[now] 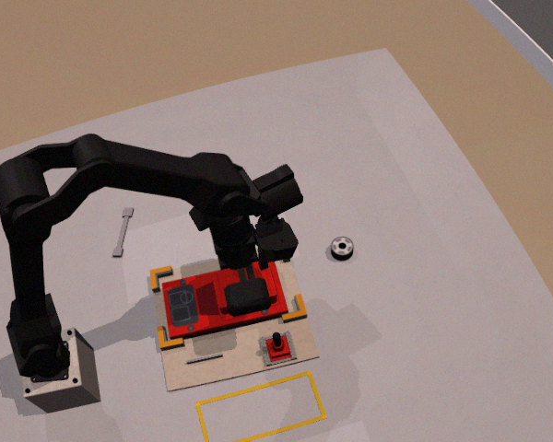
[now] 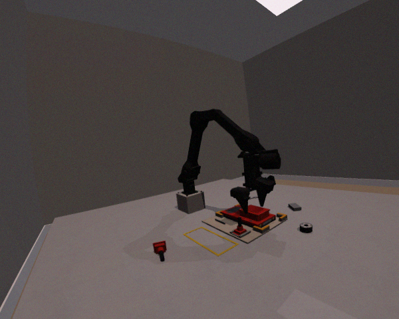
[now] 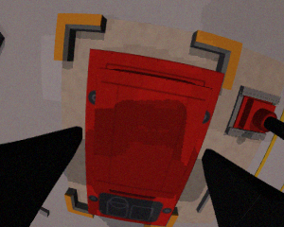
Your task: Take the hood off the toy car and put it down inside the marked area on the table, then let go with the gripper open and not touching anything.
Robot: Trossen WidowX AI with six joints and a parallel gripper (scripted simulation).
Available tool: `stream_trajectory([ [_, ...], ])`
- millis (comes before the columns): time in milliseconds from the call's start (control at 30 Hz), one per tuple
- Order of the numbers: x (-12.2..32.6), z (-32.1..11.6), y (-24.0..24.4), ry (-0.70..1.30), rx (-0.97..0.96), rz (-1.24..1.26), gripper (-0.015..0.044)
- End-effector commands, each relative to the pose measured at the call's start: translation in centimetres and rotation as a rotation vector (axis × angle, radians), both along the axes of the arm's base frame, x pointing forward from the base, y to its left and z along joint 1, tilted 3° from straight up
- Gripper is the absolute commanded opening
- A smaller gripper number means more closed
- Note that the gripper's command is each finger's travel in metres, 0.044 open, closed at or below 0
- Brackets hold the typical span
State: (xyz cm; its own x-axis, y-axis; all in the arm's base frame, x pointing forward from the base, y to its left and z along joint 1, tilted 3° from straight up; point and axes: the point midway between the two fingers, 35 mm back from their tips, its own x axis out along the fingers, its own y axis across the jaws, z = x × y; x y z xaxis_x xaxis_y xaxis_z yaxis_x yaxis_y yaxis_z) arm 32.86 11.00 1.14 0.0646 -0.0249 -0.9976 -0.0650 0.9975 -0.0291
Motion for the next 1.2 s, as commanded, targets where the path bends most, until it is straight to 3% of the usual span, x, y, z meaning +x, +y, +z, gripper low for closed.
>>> stream_trajectory([
  [0, -0.1, -0.3, 0.0, 0.005, 0.003, -0.001, 0.044],
  [800, -0.1, -1.5, 0.0, 0.005, 0.003, -0.001, 0.044],
  [900, 0.1, -1.2, 0.0, 0.0, 0.0, -0.003, 0.0361],
  [1167, 0.1, -1.2, 0.0, 0.0, 0.0, -0.003, 0.0308],
])
